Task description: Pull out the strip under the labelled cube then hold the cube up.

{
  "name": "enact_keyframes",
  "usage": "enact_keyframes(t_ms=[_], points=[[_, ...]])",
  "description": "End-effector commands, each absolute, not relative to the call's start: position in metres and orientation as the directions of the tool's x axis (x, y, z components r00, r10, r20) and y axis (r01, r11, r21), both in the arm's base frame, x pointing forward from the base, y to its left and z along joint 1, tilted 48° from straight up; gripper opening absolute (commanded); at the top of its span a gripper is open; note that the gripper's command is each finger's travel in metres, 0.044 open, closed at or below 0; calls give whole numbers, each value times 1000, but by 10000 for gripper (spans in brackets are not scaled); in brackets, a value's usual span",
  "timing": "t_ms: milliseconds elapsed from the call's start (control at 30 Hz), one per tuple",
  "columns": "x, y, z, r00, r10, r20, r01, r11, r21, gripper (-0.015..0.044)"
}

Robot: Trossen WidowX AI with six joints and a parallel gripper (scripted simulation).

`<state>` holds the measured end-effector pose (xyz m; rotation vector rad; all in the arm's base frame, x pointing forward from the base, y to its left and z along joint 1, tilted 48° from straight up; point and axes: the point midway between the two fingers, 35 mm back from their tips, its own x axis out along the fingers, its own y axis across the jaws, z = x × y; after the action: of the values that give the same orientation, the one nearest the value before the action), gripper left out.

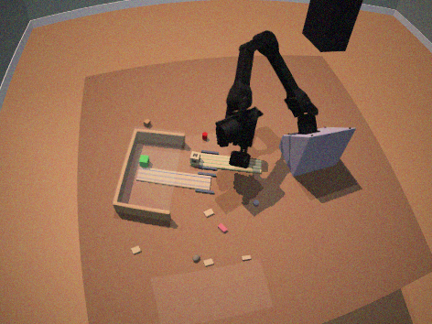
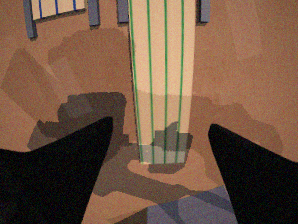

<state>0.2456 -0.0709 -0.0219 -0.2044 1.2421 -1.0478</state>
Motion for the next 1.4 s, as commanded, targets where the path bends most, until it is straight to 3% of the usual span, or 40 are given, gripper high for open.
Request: enact_keyframes(t_ms=[0,1233,1367], points=[[259,-74,-16,-49,-742,-668,534,546,-646,440],[386,-106,35,-45,-744,-667,538,545,-644,440],[386,-109,32,-45,-744,-667,538,545,-643,335]])
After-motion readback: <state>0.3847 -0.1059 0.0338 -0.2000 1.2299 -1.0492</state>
